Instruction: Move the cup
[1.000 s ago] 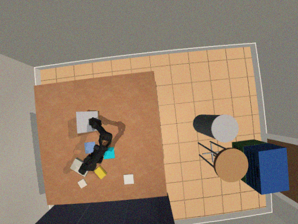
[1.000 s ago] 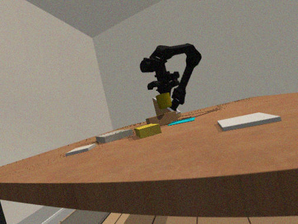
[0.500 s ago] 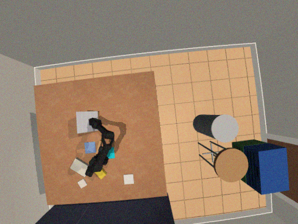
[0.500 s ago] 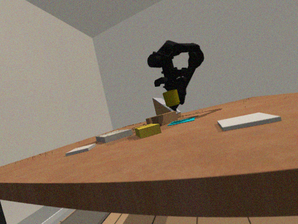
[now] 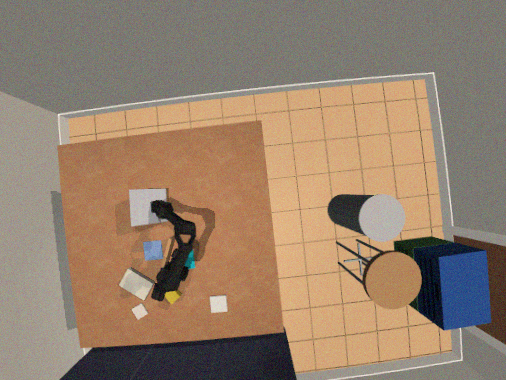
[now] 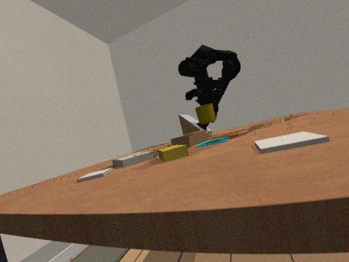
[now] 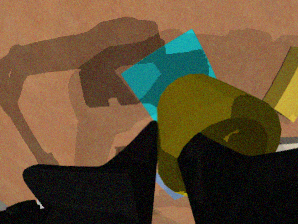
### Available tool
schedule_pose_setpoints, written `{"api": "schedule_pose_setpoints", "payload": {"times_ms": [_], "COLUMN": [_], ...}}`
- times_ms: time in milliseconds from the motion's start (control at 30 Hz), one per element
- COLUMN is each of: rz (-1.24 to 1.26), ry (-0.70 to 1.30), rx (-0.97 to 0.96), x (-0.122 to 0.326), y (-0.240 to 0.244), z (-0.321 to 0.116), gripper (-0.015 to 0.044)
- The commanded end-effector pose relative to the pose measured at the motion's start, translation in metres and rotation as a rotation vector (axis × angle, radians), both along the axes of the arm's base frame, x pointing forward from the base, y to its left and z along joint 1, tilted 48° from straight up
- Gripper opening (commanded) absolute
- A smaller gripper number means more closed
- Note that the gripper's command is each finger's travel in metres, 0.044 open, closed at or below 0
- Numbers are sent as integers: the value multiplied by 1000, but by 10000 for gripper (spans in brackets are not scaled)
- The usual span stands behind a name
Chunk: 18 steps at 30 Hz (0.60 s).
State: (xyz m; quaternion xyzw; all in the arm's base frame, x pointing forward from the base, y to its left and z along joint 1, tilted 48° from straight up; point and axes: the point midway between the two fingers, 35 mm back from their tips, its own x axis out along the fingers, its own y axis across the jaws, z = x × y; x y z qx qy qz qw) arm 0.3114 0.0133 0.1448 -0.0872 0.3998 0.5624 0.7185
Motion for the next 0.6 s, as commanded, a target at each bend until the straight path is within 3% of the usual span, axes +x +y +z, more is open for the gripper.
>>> {"api": "schedule_pose_setpoints", "payload": {"times_ms": [0,567], "rz": [-2,-2], "ry": [3,2], "rx": [4,3], "x": [0,2], "y": [4,19], "z": [-2,-16], "gripper": [0,0]}}
